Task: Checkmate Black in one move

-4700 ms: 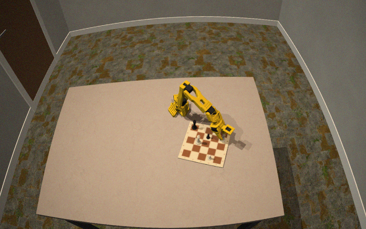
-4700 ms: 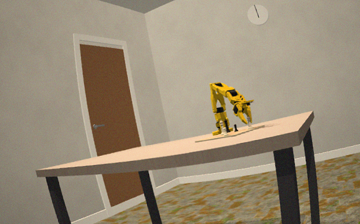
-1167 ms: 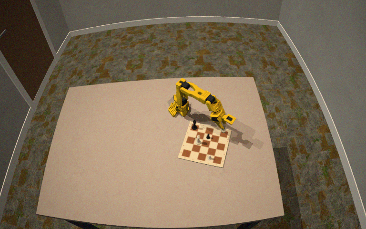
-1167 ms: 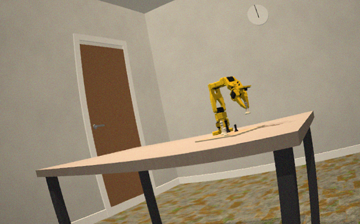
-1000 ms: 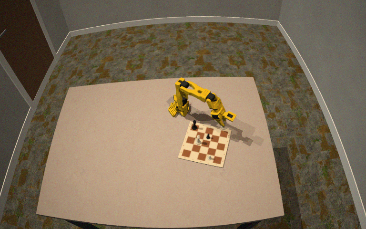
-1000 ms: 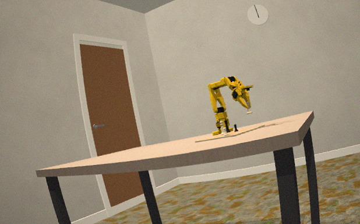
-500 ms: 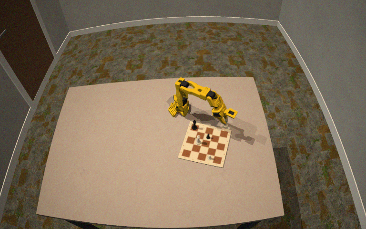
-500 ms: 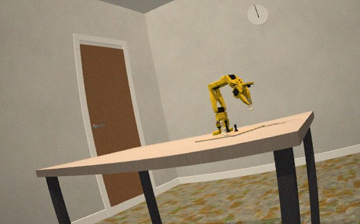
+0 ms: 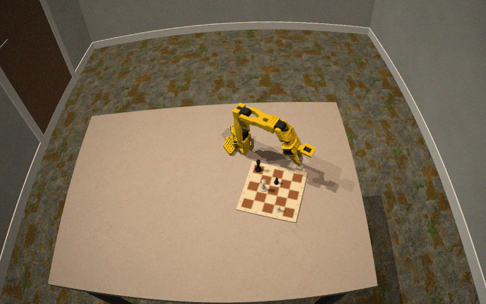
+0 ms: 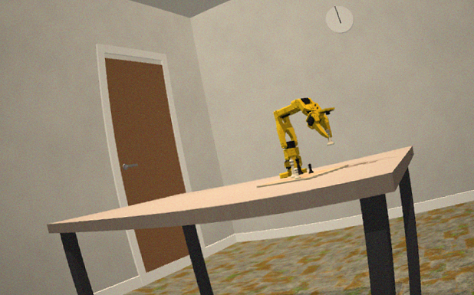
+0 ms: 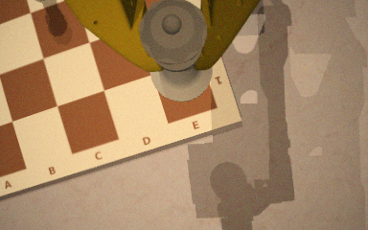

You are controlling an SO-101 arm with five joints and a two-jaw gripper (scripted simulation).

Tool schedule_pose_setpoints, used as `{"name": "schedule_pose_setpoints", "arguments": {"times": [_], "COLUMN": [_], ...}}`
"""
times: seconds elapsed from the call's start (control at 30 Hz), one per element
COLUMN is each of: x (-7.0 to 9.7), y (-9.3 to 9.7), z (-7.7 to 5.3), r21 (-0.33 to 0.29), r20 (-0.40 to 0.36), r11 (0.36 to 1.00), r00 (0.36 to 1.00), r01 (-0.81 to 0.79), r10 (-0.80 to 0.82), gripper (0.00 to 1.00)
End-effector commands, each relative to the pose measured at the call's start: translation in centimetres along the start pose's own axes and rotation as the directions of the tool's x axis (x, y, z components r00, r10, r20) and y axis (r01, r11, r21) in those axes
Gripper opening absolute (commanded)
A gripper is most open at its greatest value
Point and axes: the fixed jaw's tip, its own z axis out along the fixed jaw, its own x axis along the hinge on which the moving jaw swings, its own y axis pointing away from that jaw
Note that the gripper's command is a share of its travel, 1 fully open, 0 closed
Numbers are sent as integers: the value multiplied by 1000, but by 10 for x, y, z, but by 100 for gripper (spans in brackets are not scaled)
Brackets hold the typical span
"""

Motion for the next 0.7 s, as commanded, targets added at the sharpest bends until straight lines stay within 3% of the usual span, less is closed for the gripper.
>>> {"name": "schedule_pose_setpoints", "arguments": {"times": [0.0,0.67], "x": [5,9], "y": [2,2], "z": [6,13], "r21": [-6,-6], "r20": [-23,-23], "r11": [1000,1000], "r00": [1000,1000], "r01": [11,11], "r10": [-11,-11], "gripper": [0,0]}}
